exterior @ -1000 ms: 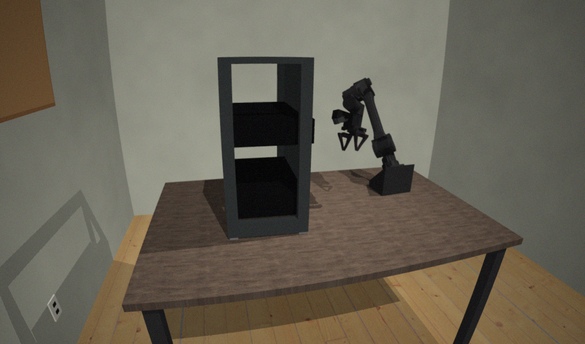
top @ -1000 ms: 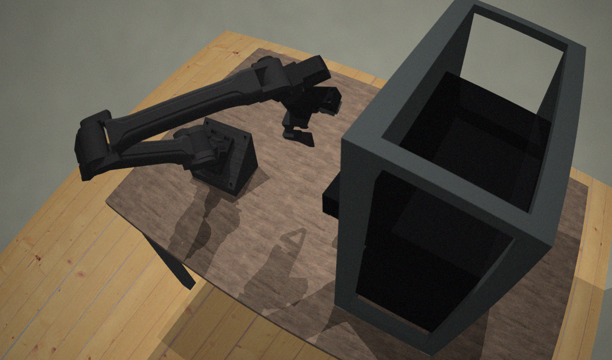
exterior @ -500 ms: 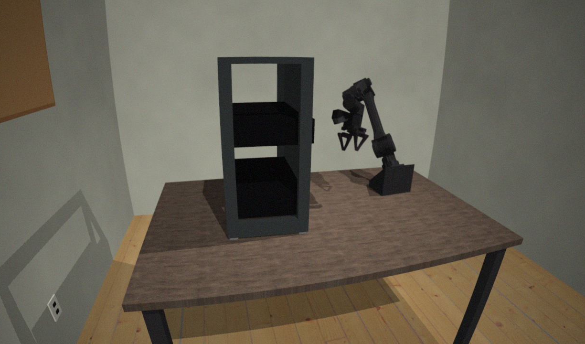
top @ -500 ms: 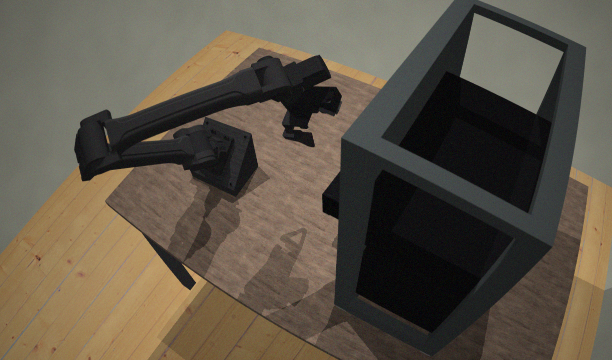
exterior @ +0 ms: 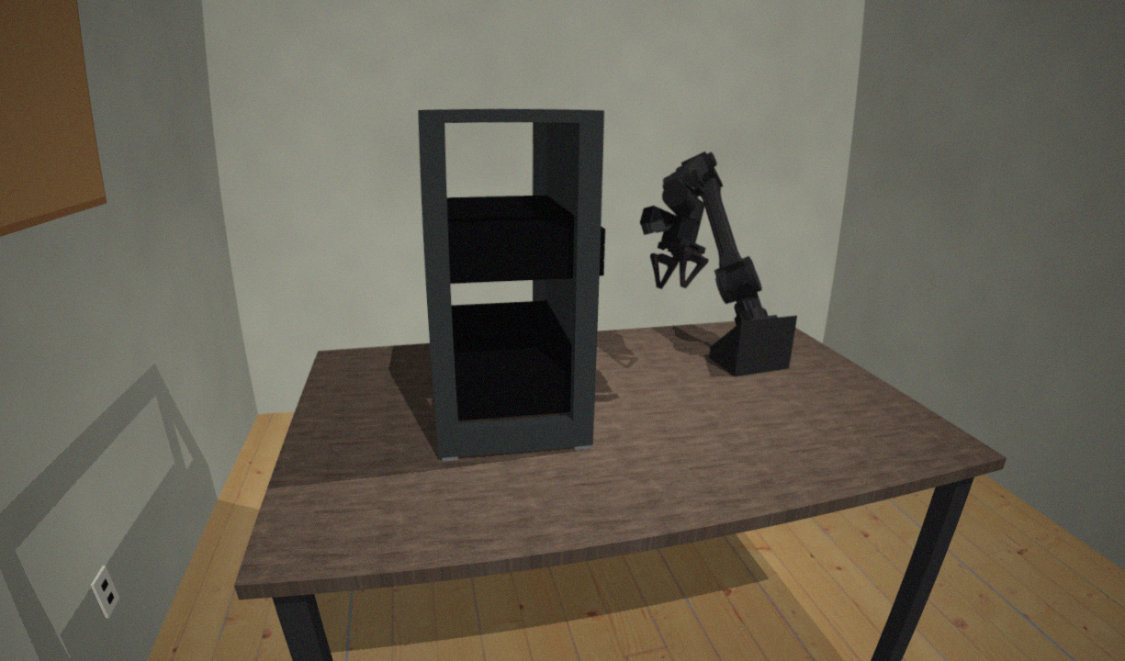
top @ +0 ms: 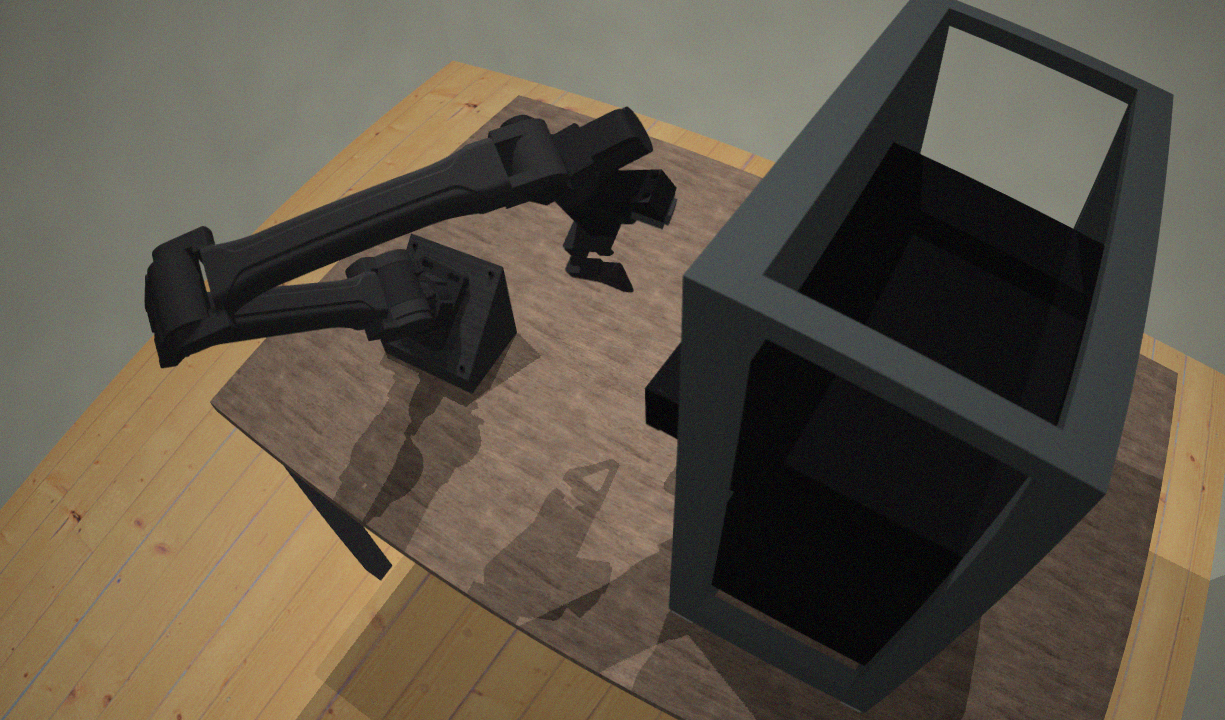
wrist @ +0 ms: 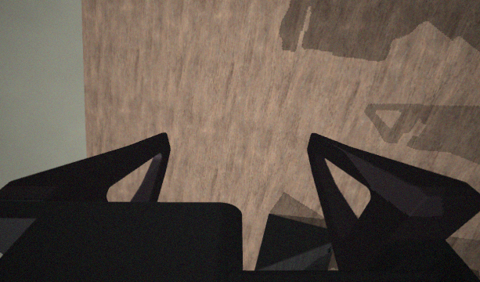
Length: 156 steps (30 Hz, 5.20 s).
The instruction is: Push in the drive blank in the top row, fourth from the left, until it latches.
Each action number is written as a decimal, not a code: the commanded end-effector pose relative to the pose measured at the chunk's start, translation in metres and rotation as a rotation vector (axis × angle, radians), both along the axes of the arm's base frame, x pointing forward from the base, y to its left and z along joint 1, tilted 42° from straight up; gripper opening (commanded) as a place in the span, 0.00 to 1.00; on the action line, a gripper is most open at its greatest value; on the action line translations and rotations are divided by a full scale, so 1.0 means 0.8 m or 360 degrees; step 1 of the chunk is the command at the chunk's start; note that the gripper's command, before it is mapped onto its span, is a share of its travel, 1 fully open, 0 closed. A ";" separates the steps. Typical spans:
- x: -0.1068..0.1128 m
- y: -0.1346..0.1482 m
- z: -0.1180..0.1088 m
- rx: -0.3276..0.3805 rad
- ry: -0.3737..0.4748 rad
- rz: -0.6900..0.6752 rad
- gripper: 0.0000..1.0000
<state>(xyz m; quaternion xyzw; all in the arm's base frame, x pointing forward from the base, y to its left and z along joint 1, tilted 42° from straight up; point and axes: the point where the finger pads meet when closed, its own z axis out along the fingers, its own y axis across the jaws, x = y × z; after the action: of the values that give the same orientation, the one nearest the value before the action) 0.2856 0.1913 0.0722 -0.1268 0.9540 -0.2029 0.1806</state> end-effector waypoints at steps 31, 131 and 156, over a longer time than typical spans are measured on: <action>0.020 0.059 0.097 0.0811 -0.1063 -0.0005 1.00; 0.052 -0.017 0.262 0.2090 -0.2040 -0.0575 1.00; 0.053 -0.015 0.257 0.2071 -0.2029 -0.0573 1.00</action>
<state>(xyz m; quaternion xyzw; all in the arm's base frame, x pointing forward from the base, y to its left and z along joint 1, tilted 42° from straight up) 0.3220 0.1700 0.2548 0.2740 0.6252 0.2925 0.6697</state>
